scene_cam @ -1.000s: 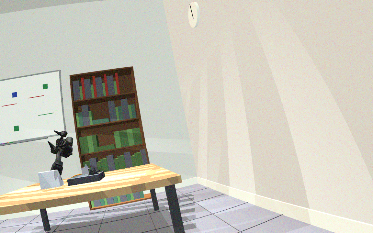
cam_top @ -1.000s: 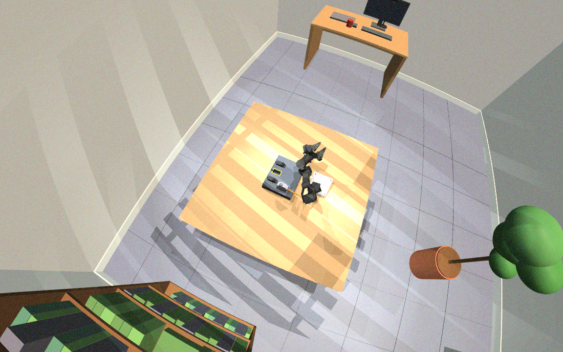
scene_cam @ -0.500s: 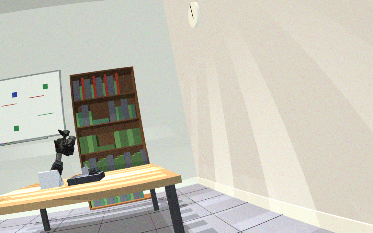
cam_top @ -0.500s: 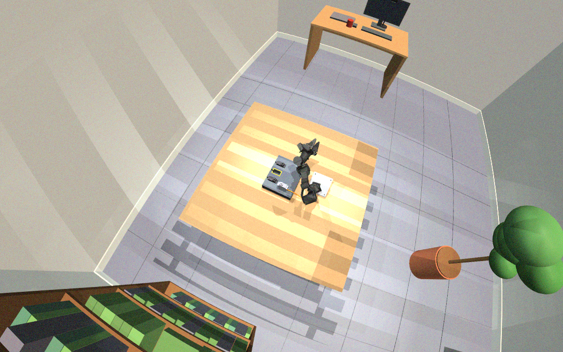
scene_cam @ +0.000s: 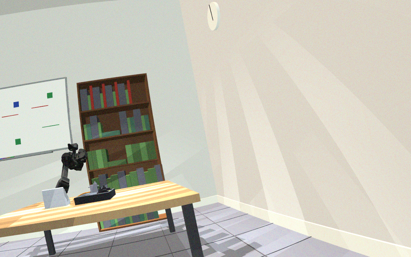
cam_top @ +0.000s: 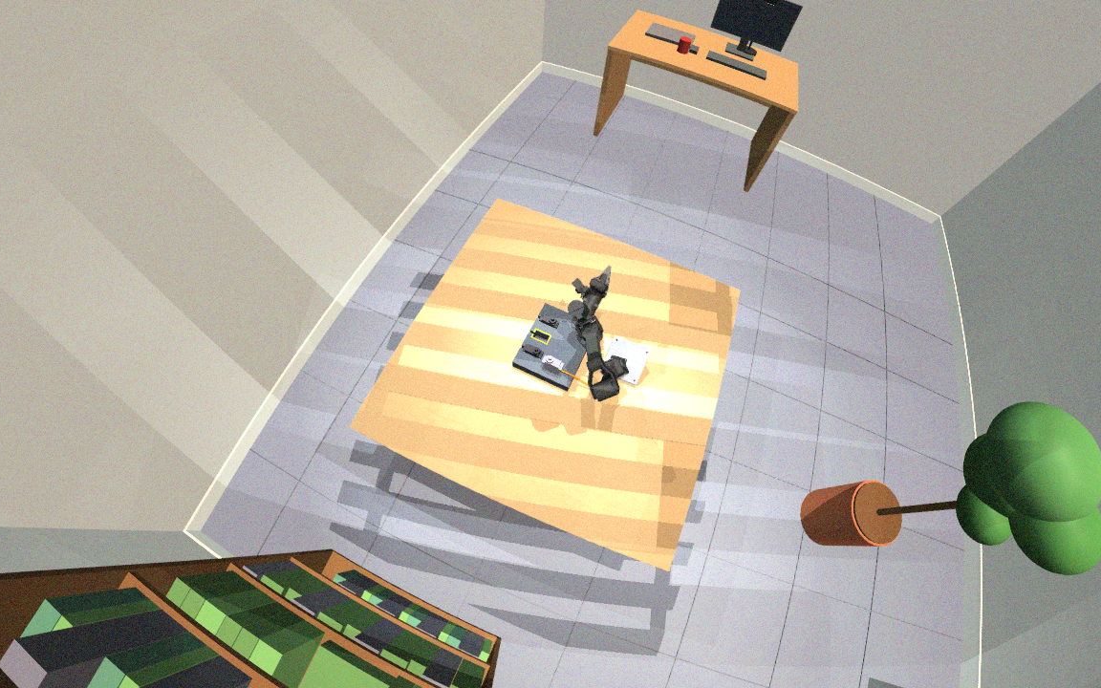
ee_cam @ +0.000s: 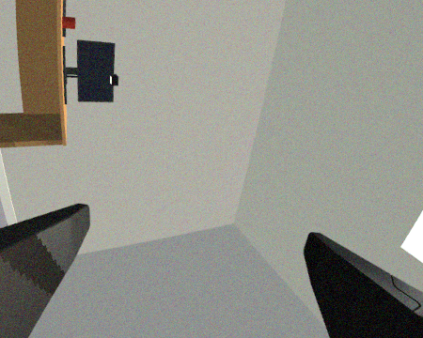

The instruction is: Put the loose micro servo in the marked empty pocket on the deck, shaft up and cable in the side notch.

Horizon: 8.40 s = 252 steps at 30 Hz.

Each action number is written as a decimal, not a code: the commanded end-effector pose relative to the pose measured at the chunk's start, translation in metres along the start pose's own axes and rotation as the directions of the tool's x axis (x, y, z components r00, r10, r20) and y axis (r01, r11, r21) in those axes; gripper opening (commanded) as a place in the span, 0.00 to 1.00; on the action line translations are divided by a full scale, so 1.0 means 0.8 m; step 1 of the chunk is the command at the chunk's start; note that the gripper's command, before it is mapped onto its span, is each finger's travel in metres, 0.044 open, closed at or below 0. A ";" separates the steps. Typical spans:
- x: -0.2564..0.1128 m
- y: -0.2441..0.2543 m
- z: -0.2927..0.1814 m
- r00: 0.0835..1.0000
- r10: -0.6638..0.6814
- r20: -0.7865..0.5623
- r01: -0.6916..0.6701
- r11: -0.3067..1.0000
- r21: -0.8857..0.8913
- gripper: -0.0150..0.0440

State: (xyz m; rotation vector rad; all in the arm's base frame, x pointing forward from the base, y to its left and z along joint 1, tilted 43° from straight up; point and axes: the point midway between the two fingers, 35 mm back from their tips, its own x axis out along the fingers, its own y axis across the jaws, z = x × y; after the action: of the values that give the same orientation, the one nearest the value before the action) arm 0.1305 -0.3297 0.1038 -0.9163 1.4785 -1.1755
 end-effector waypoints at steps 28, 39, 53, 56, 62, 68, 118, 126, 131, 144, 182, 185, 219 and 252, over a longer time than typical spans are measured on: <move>-0.031 0.052 0.076 0.903 0.335 0.268 -0.427 0.760 0.490 1.00; -0.053 0.073 0.092 0.823 0.471 0.319 -0.557 0.556 0.617 1.00; -0.082 0.086 0.104 0.730 0.583 0.356 -0.620 0.345 0.705 1.00; -0.089 0.090 0.105 0.706 0.611 0.358 -0.622 0.292 0.726 1.00; -0.106 0.098 0.107 0.642 0.677 0.360 -0.606 0.160 0.779 1.00; -0.124 0.106 0.108 0.572 0.739 0.356 -0.559 0.034 0.828 1.00; -0.304 0.104 0.063 -0.099 0.987 0.127 0.572 -0.048 0.819 1.00; -0.334 0.091 0.051 -0.208 0.975 0.076 0.727 0.102 0.680 1.00; -0.353 0.081 0.043 -0.273 0.961 0.046 0.798 0.200 0.569 1.00; -0.400 0.051 0.023 -0.428 0.904 -0.024 0.878 0.422 0.225 1.00; -0.434 0.073 0.014 -0.478 0.877 -0.044 0.873 0.480 0.090 0.69; -0.434 0.073 0.014 -0.478 0.877 -0.044 0.873 0.480 0.090 0.56; -0.414 0.042 0.036 -0.477 0.878 -0.044 0.873 0.479 0.091 0.25; -0.306 0.101 0.045 -0.473 0.880 -0.043 0.783 0.443 0.437 0.25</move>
State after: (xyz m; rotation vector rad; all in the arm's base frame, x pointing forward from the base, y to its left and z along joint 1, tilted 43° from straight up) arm 0.2199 -0.0851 0.0838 2.5599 1.0927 -2.2040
